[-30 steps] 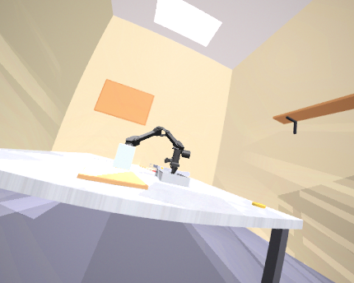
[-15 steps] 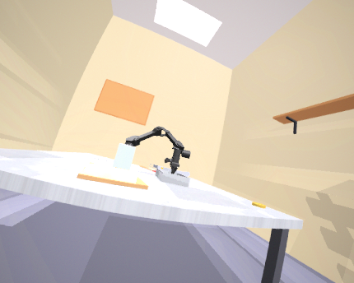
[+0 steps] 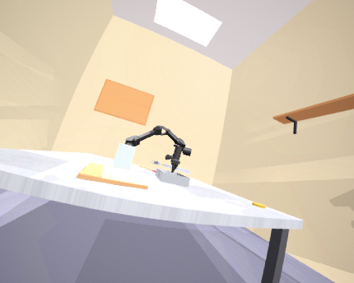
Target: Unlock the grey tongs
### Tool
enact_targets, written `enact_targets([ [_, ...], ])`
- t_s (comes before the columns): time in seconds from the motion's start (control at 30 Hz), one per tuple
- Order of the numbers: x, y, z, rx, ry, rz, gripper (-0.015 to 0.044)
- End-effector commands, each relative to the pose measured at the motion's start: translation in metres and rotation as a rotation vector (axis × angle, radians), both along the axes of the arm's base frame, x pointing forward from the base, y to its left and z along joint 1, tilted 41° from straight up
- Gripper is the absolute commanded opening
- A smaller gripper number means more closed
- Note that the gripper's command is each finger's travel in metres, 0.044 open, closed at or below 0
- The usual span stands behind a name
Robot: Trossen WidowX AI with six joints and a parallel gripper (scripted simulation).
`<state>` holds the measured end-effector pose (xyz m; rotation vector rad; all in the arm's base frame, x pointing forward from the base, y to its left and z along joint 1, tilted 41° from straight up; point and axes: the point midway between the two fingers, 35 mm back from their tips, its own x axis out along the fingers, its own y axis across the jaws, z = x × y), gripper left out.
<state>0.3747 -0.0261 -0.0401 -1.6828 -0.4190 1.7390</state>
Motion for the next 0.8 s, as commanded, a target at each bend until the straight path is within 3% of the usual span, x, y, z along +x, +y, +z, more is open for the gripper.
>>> enact_targets([
  [0.0,0.002,-0.040,0.042,-0.014,-0.024,-0.012,-0.0150],
  [0.13,-0.007,-0.067,0.077,-0.009,-0.019,-0.012,-0.0150],
  [0.53,-0.007,-0.068,0.075,-0.008,-0.025,-0.012,-0.0150],
  [0.77,-0.017,-0.094,0.056,-0.031,-0.107,0.082,-0.0150],
])
